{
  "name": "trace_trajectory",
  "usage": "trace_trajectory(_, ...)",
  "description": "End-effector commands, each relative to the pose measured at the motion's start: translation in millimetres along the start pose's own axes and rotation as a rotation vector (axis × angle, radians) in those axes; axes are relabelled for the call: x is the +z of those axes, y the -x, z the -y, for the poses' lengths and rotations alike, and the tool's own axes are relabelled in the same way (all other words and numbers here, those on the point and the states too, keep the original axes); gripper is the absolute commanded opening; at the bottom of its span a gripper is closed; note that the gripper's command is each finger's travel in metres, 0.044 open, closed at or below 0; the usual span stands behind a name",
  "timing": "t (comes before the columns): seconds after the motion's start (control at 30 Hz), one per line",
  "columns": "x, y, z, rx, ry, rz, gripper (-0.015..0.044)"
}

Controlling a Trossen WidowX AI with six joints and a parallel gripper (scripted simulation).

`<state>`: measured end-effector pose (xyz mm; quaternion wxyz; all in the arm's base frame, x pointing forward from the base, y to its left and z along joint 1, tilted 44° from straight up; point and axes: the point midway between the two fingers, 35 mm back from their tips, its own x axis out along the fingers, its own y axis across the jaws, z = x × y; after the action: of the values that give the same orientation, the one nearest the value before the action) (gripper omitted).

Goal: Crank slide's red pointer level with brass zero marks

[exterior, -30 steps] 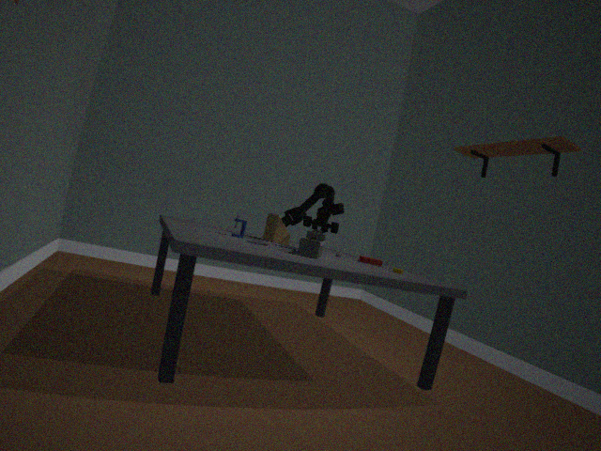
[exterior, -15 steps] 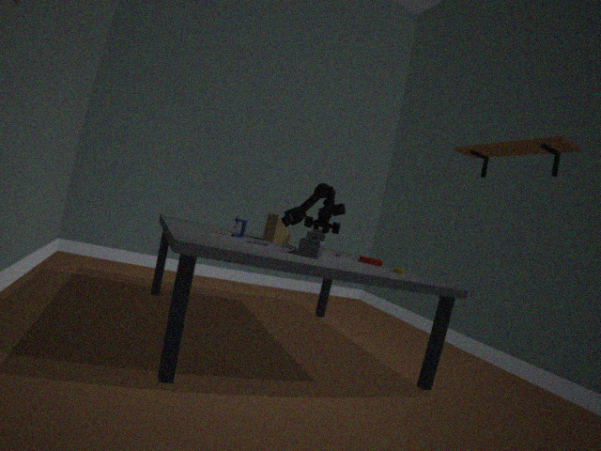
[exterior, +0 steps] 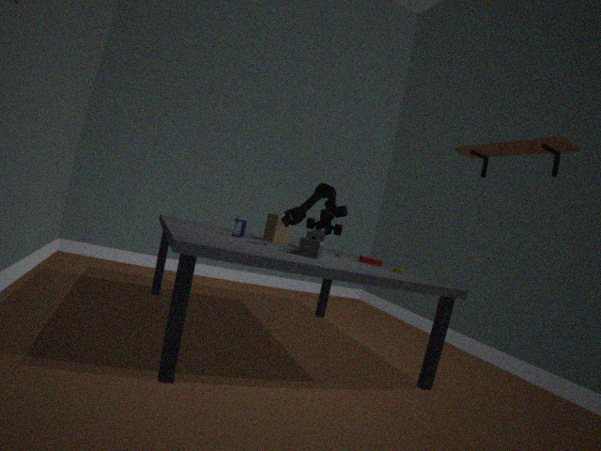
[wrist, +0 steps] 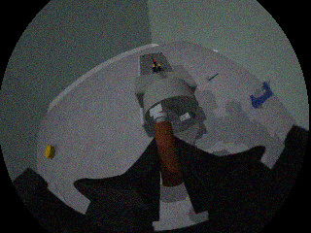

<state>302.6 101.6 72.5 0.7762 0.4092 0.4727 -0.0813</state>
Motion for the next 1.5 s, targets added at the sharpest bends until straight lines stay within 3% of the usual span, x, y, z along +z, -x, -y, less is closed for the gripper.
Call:
trace_trajectory(0.0, -4.0, -3.9, -7.8, 0.011, 0.004, -0.006, 0.0)
trace_trajectory(1.47, -38.7, -38.8, 6.2, 0.011, 0.003, -0.008, 0.0)
